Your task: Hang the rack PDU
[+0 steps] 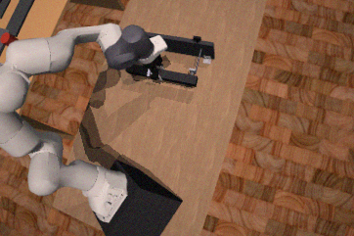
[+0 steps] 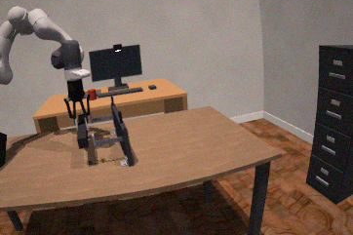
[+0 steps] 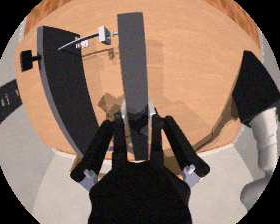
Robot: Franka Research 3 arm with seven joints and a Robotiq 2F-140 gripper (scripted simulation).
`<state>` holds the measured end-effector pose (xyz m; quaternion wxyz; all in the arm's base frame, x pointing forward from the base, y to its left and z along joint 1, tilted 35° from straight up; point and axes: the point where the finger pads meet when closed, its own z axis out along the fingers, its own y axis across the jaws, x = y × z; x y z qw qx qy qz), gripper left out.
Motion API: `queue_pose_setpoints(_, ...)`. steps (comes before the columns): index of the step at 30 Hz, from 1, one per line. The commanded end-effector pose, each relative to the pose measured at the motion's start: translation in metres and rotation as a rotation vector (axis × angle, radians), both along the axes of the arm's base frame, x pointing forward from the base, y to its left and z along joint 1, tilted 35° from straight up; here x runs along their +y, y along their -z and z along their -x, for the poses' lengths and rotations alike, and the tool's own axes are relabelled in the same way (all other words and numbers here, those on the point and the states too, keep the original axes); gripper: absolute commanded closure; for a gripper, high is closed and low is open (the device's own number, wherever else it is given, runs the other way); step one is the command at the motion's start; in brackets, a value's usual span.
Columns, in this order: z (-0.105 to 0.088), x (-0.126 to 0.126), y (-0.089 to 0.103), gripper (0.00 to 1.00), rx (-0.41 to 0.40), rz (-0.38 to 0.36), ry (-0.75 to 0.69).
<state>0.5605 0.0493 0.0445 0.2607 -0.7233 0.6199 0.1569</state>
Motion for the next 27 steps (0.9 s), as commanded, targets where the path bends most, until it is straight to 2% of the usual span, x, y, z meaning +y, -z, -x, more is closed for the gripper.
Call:
queue_pose_setpoints(1, -0.002, -0.002, -0.001, 1.0, -0.001, 0.003, 0.003)
queue_pose_setpoints(27, -0.018, 0.0, -0.004, 1.0, -0.003, 0.003, 0.002)
